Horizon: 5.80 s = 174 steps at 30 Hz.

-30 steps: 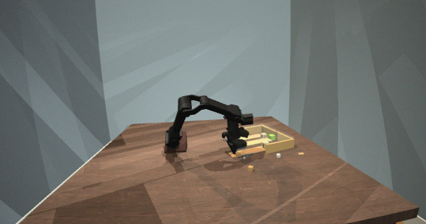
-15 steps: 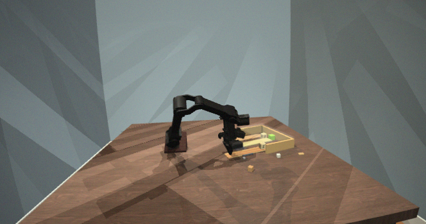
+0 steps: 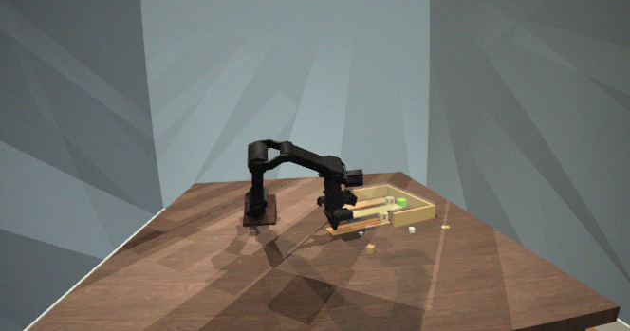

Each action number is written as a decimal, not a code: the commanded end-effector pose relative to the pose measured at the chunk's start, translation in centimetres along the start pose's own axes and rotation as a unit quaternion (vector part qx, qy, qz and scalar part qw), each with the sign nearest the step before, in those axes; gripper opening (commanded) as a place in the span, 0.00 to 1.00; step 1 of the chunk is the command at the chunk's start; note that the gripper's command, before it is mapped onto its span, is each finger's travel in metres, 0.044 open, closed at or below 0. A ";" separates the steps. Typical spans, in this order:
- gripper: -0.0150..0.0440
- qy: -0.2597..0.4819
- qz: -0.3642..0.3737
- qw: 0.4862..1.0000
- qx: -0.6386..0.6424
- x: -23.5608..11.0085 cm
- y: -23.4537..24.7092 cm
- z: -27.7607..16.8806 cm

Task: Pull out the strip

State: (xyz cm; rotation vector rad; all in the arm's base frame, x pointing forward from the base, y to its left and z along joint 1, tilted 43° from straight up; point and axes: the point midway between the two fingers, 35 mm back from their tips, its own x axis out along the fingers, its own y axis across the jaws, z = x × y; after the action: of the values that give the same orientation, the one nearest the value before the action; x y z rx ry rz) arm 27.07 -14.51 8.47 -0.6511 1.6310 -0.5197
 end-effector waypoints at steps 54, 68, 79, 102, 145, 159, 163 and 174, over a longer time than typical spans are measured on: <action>0.25 0.015 0.000 1.000 -0.008 0.5 0.1 -4.6; 0.39 0.014 0.000 0.999 0.047 -4.1 0.0 -2.3; 0.88 0.013 -0.001 0.997 0.079 -4.4 0.0 1.7; 1.00 0.012 0.000 0.997 0.080 -5.3 -0.3 9.8; 0.68 0.010 0.000 0.997 0.082 -2.5 -0.1 16.6; 0.68 0.010 -0.001 0.997 0.082 -0.3 -0.1 16.4; 0.54 0.010 0.002 0.996 0.084 -0.6 -0.1 16.5; 0.29 0.010 0.002 0.996 0.084 -0.6 0.0 16.5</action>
State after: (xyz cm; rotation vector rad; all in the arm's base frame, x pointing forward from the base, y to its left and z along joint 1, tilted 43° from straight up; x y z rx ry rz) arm 43.46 -13.76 6.31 -0.5196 1.5876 -0.6554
